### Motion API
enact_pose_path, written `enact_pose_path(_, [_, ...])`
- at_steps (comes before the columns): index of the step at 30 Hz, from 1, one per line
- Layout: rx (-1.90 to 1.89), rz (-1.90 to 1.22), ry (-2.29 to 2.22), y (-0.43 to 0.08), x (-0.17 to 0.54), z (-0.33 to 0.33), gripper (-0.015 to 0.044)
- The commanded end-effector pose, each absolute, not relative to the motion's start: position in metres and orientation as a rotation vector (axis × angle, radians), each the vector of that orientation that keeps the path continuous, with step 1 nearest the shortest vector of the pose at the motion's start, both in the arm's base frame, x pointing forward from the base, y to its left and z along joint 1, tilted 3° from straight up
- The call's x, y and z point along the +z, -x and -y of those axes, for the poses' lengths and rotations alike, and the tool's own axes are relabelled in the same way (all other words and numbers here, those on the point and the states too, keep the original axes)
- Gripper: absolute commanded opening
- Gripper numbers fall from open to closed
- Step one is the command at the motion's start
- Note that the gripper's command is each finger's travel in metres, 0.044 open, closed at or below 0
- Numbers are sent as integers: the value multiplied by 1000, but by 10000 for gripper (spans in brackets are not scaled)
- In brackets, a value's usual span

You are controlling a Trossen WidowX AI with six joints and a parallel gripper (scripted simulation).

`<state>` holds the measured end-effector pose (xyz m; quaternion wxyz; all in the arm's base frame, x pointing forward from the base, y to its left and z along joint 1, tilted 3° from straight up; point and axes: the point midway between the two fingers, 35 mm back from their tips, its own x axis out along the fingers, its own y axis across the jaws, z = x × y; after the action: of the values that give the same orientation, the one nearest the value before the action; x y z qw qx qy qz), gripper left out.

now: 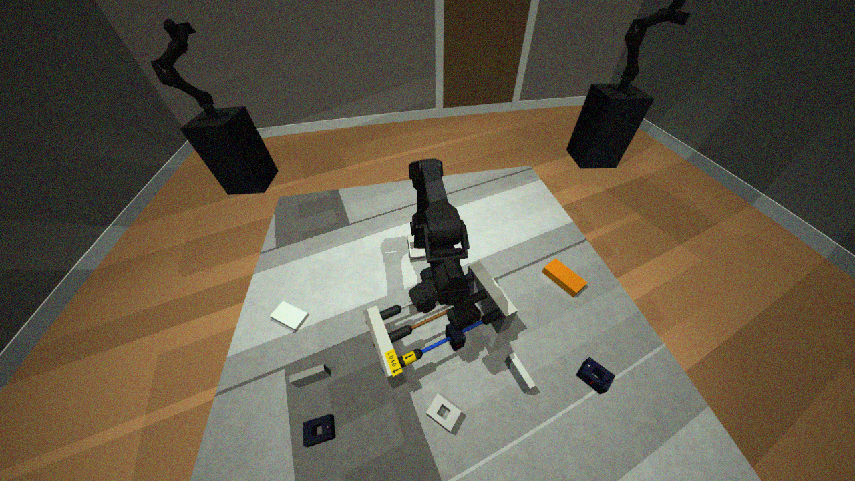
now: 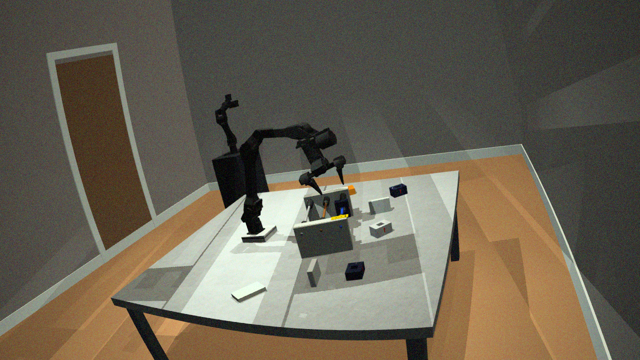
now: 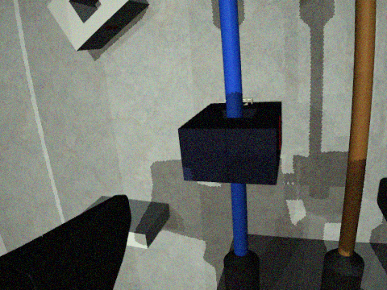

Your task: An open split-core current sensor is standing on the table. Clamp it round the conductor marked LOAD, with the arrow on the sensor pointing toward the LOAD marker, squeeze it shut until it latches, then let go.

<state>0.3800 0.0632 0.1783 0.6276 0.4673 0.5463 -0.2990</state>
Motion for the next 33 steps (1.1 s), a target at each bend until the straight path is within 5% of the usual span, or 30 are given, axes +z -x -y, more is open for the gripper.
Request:
enact_pose_path(1, [-678, -1259, -1069, -379, 178, -64, 440])
enact_pose_path(33, [-639, -1269, -1042, -379, 177, -60, 440])
